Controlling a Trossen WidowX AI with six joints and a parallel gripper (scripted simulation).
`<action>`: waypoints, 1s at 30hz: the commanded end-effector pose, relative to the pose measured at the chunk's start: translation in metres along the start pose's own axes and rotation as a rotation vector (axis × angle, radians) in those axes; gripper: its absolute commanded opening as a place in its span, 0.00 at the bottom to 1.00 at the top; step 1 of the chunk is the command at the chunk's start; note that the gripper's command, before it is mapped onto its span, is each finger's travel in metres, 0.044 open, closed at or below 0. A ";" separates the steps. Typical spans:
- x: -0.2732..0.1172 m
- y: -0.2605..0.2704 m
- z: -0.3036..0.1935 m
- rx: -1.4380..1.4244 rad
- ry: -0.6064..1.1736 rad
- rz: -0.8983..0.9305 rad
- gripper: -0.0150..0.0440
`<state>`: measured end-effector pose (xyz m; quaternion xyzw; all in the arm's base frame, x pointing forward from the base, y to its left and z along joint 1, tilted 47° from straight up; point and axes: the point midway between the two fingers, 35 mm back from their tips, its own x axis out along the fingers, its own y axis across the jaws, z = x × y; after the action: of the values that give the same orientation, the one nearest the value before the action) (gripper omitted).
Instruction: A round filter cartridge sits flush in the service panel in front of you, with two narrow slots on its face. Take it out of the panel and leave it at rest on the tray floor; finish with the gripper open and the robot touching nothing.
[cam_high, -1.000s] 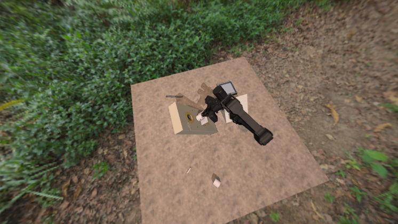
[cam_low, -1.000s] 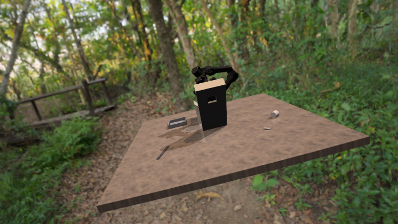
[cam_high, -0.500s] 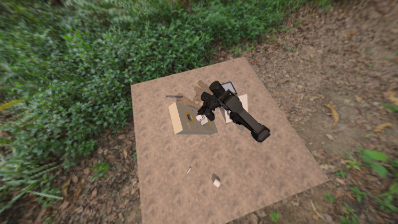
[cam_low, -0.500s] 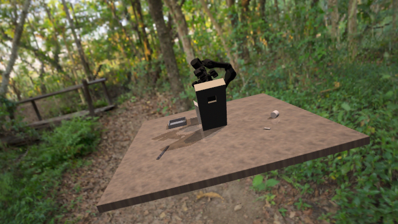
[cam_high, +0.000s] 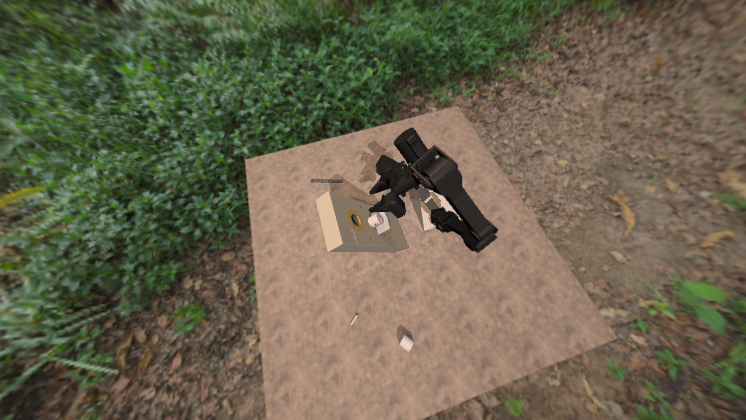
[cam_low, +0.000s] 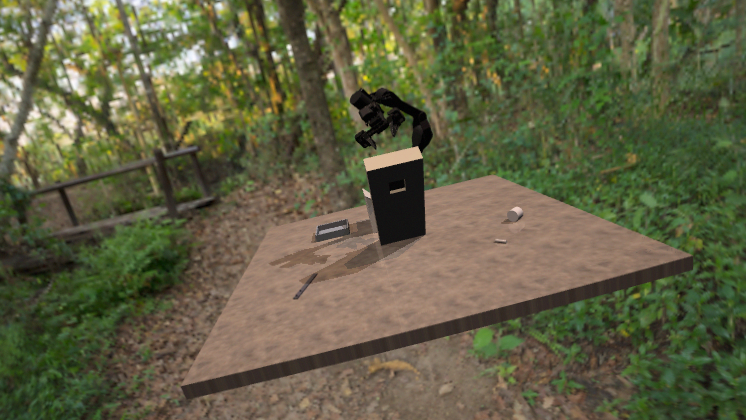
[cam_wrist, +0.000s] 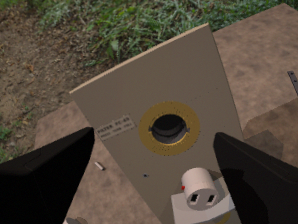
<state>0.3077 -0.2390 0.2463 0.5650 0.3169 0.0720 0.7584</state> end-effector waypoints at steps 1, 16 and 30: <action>0.007 -0.009 -0.011 -0.062 0.054 -0.032 0.80; 0.040 -0.058 -0.105 -0.493 0.432 -0.096 0.77; 0.061 -0.063 -0.112 -0.493 0.432 -0.097 0.77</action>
<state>0.2747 -0.1454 0.1489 0.3177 0.4716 0.2282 0.7903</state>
